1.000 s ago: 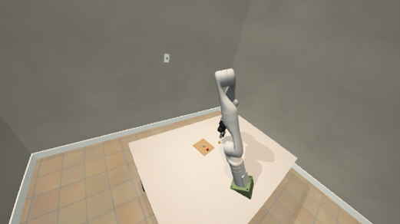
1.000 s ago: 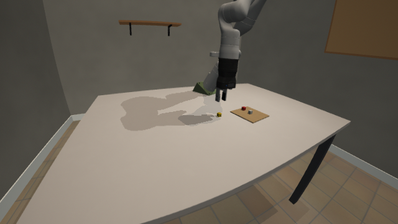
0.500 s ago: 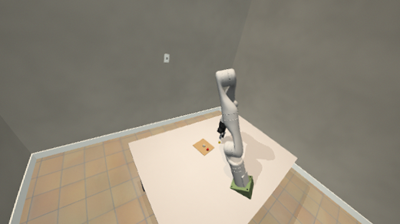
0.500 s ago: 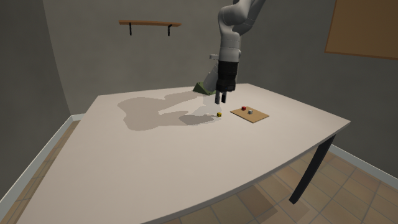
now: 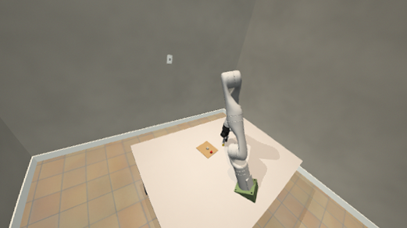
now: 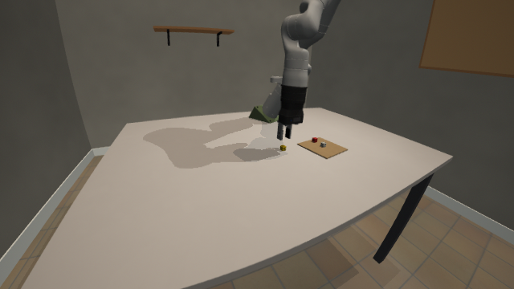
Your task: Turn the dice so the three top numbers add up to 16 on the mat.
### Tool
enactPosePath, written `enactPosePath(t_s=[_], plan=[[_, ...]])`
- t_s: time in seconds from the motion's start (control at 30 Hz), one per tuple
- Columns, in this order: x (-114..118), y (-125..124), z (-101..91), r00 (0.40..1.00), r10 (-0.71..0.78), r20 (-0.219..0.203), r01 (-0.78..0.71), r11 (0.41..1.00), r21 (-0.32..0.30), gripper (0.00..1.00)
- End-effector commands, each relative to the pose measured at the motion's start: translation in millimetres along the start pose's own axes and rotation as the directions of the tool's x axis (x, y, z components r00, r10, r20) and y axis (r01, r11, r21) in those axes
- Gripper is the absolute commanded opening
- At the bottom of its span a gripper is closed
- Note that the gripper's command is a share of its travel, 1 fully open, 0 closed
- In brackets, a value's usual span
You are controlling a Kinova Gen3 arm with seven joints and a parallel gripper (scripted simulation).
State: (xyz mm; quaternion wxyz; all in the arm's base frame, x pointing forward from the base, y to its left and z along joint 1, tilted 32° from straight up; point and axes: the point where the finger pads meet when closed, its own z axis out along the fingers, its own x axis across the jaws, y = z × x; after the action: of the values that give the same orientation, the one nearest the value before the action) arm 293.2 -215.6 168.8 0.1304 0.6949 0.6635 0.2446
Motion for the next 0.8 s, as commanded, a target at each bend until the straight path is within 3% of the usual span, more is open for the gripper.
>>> enactPosePath(t_s=[0.0,0.77], plan=[[1.8,-0.7,5.4,1.000,0.000,-0.008,0.000,1.000,0.002,0.64],[1.9,-0.7,20.4,1.000,0.000,-0.008,0.000,1.000,0.002,0.64]])
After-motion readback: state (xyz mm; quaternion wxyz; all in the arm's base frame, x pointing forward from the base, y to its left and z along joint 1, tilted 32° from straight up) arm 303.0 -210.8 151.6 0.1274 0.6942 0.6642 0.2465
